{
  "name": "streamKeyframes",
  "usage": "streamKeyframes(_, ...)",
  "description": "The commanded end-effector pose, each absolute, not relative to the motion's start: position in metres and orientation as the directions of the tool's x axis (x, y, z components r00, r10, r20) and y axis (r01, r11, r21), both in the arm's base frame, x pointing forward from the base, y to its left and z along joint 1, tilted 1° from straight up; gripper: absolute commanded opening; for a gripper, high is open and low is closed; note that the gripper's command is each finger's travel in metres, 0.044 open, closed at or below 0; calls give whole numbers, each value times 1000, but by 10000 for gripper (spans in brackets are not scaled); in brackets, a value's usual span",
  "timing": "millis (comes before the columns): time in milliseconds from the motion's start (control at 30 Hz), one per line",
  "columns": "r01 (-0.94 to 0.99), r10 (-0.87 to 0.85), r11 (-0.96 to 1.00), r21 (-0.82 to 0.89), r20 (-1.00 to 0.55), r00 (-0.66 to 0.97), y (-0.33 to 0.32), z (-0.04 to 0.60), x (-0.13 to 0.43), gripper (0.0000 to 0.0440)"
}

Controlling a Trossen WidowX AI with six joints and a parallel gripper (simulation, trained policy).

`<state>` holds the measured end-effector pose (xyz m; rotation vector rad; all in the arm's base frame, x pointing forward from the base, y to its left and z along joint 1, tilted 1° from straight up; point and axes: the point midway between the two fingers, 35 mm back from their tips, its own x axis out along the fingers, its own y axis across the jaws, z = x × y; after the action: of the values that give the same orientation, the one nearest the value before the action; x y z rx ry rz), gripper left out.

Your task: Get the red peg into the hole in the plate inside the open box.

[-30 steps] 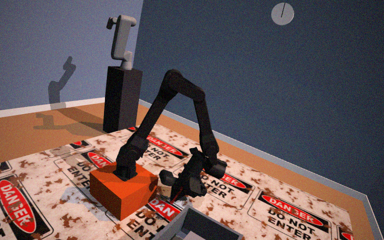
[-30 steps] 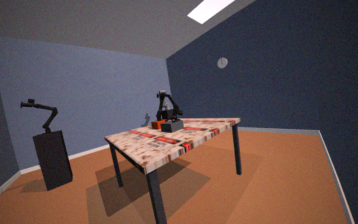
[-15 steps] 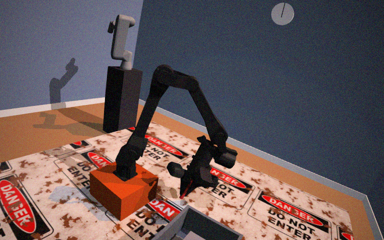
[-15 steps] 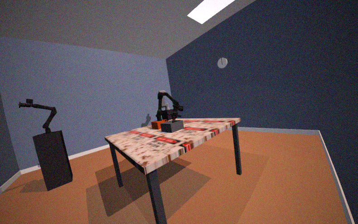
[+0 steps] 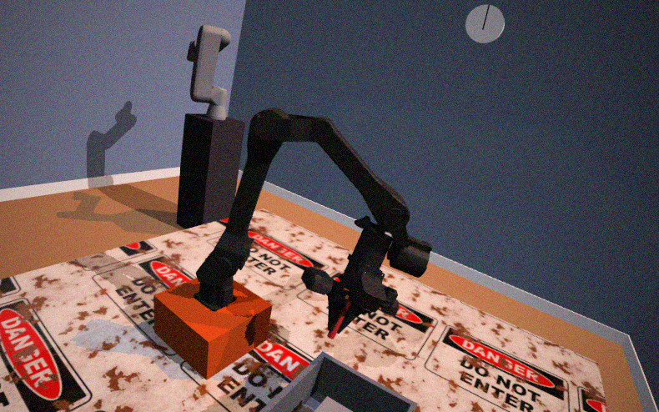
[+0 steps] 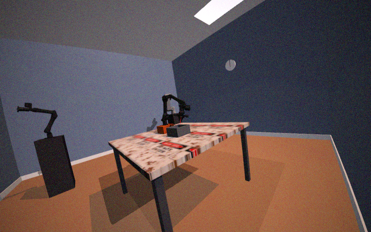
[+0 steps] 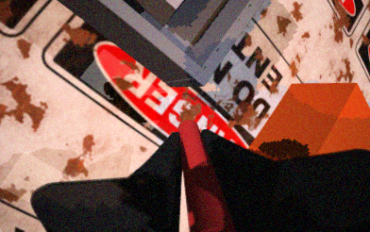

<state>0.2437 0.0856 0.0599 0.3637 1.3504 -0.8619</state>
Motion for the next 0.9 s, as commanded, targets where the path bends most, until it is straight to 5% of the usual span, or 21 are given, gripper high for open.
streamKeyframes(0,744,-333,630,-223,-943,0,76,69,254,0)
streamKeyframes(867,833,-301,535,-141,-953,32,-28,64,332,0)
